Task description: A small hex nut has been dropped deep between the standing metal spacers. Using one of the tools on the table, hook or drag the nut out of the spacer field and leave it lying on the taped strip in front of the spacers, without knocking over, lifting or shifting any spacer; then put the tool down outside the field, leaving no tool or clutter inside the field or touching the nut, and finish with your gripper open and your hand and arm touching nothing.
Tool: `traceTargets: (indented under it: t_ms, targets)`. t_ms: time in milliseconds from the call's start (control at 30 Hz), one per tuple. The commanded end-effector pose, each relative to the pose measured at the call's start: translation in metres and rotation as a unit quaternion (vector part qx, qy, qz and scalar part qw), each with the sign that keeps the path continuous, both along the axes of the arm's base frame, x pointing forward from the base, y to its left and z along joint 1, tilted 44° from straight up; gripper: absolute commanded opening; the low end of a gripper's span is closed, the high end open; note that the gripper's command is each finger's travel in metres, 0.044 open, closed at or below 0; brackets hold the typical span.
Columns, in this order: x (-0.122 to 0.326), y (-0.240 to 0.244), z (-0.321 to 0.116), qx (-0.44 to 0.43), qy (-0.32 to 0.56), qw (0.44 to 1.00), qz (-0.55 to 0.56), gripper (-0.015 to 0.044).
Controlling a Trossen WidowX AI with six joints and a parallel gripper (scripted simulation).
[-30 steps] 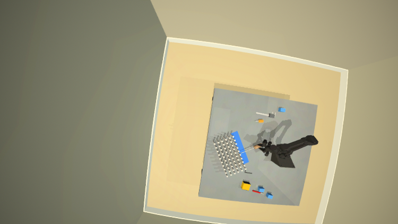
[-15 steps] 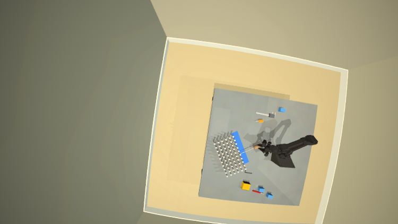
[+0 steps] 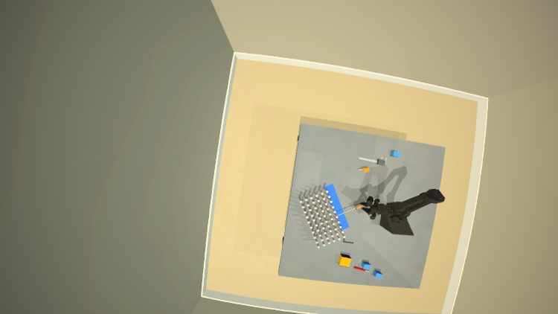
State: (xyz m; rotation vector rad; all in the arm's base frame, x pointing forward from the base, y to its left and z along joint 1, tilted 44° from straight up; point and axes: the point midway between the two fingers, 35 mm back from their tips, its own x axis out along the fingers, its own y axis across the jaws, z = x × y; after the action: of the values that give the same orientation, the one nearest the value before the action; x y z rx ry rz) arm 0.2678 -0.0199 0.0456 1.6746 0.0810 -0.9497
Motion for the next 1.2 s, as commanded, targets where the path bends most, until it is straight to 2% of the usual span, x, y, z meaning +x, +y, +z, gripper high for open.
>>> traceTargets:
  t_ms: [0,1167]
  targets:
    - [0.004,0.001,0.002,0.002,-0.006,1.000,-0.001,0.0000]
    - [0.016,0.007,-0.001,0.003,-0.008,1.000,-0.002,0.0000]
